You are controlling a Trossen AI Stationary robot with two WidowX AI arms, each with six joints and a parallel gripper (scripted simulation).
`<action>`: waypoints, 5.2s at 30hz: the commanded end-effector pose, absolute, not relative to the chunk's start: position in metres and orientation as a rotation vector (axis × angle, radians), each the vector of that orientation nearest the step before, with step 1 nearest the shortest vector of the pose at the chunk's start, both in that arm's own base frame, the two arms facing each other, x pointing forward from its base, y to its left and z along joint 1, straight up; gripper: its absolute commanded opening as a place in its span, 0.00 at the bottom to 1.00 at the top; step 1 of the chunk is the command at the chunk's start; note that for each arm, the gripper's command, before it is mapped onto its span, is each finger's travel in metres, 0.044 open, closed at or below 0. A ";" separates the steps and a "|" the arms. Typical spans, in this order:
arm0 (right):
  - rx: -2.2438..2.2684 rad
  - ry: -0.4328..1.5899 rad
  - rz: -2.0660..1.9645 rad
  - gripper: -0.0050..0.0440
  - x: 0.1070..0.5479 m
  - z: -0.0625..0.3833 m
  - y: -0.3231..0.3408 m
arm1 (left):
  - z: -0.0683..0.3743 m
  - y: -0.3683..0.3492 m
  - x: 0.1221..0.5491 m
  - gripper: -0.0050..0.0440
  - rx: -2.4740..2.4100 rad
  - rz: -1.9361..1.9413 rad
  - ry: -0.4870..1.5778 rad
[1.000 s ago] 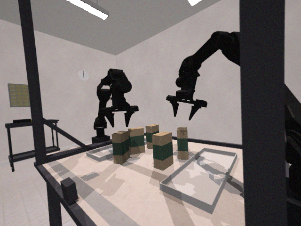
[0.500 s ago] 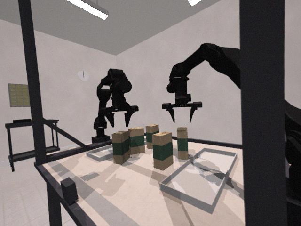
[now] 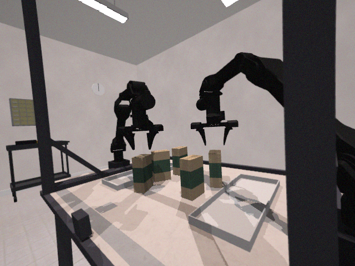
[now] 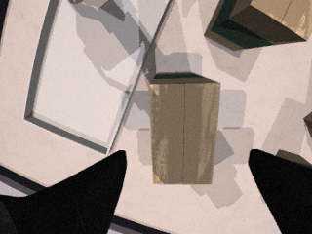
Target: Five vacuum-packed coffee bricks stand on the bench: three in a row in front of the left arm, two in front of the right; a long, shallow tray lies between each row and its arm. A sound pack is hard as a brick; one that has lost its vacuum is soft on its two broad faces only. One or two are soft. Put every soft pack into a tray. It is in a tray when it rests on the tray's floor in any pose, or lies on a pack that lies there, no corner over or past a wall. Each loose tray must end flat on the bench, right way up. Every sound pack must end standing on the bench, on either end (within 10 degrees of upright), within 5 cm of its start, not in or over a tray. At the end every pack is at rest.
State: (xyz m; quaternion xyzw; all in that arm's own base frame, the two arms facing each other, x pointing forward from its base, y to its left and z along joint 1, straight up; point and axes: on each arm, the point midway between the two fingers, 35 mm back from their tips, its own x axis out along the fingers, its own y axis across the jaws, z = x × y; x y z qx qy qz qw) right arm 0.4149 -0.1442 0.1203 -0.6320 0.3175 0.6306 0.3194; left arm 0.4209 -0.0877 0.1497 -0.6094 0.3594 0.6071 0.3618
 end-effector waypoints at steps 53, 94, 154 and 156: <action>-1.689 0.830 1.636 0.84 0.418 0.088 -0.145 | 0.111 -0.089 0.422 0.83 -1.593 1.544 0.916; -1.689 0.830 1.636 0.84 0.419 0.039 -0.146 | 0.070 -0.089 0.423 0.83 -1.593 1.544 0.916; -1.689 0.830 1.636 0.33 0.419 0.043 -0.146 | 0.070 -0.089 0.423 0.83 -1.593 1.544 0.916; -1.689 0.830 1.636 0.33 0.418 0.047 -0.146 | 0.070 -0.089 0.423 0.83 -1.593 1.544 0.916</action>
